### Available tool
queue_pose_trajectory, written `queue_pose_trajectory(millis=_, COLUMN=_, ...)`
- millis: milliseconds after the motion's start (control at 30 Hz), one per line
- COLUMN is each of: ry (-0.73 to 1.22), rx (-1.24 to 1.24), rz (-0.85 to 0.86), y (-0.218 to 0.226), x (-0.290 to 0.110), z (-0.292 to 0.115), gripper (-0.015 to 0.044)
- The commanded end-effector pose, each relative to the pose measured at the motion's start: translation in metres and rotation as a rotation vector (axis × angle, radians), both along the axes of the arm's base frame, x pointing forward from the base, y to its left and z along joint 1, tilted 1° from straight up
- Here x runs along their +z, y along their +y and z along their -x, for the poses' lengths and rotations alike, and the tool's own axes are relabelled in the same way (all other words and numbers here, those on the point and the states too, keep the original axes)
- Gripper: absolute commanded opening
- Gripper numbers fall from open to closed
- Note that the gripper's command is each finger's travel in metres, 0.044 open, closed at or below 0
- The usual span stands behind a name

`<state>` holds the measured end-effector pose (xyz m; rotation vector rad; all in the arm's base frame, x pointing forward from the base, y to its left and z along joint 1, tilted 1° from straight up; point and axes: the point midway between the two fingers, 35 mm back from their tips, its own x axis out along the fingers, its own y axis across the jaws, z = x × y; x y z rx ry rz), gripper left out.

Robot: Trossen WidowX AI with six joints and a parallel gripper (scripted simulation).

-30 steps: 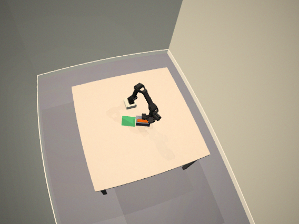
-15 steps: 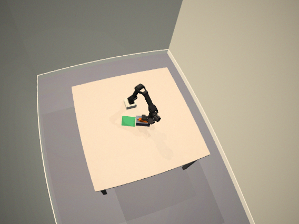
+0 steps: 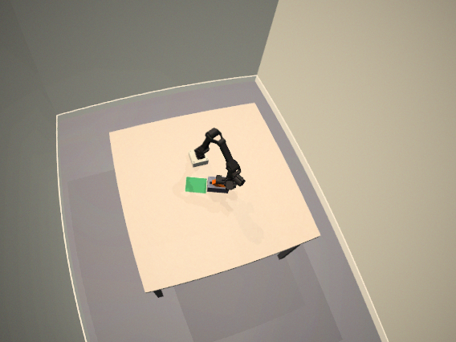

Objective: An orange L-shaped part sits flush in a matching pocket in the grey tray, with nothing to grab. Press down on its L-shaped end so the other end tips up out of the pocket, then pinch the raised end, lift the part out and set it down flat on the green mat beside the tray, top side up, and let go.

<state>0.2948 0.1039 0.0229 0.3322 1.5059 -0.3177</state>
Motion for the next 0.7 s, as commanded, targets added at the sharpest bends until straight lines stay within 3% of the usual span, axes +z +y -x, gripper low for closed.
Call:
queue_pose_trajectory(millis=0, ry=0.01, rx=-0.004, rz=0.007, y=-0.002, x=-0.002, z=0.003, gripper=0.018)
queue_pose_trajectory(millis=667, ry=0.009, rx=-0.004, rz=0.006, y=0.009, x=0.021, z=-0.002, gripper=0.018)
